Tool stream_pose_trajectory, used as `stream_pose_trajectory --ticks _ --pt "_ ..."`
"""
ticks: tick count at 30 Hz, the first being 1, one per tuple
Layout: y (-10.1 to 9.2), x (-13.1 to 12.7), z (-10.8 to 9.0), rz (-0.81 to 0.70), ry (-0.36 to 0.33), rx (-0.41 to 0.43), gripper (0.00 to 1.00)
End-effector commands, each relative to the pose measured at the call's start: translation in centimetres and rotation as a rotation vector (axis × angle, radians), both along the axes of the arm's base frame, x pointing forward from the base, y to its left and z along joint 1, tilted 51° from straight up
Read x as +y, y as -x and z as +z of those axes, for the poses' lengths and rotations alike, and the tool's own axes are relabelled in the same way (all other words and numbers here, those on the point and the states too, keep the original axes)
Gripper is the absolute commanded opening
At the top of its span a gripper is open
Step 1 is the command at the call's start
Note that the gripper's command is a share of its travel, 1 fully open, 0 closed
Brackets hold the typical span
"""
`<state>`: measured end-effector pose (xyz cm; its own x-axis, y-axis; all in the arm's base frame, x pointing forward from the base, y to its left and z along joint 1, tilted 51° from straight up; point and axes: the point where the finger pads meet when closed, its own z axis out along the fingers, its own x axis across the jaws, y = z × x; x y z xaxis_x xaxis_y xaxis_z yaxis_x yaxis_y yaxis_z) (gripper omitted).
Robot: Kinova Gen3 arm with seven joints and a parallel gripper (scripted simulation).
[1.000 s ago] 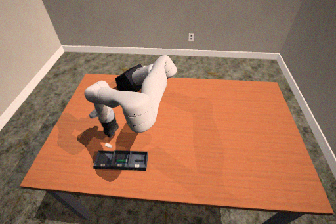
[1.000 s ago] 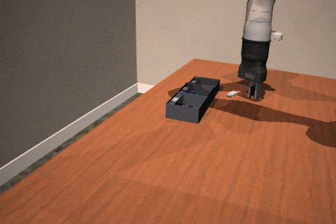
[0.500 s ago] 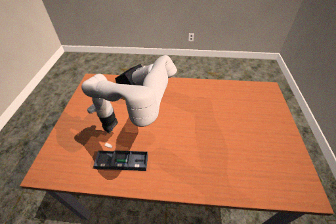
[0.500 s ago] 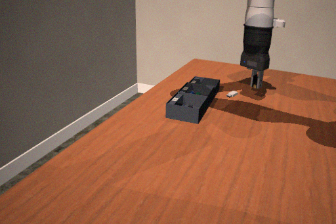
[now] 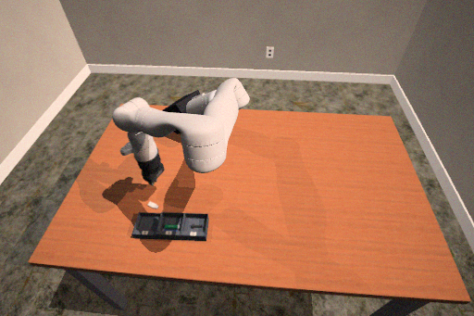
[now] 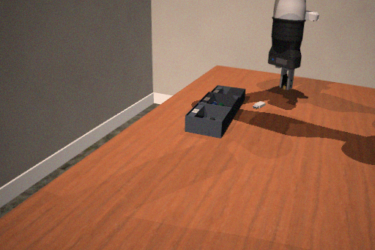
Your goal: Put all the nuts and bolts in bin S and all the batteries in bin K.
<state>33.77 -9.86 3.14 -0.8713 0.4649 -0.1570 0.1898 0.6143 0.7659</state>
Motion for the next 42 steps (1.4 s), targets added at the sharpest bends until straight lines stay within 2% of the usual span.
stream_pose_trajectory --ticks 1,8,14,16,31,33,37,39,42 --pt "0.0 -0.1 0.0 -0.001 0.001 -0.001 0.34" --pt "0.0 -0.1 0.0 -0.001 0.001 -0.001 0.34" --pt "-1.4 1.7 2.8 -0.001 0.001 -0.001 0.34" --pt "-1.4 1.7 2.8 -0.001 0.001 -0.001 0.34" --pt "-4.9 6.1 9.9 -0.001 0.001 -0.001 0.34" --pt "-4.9 6.1 9.9 -0.001 0.001 -0.001 0.34" --pt "-5.8 7.3 11.7 -0.001 0.001 -0.001 0.34" --pt "-5.8 7.3 11.7 -0.001 0.001 -0.001 0.34" --pt "-6.5 8.2 13.1 0.092 0.069 -0.097 0.34"
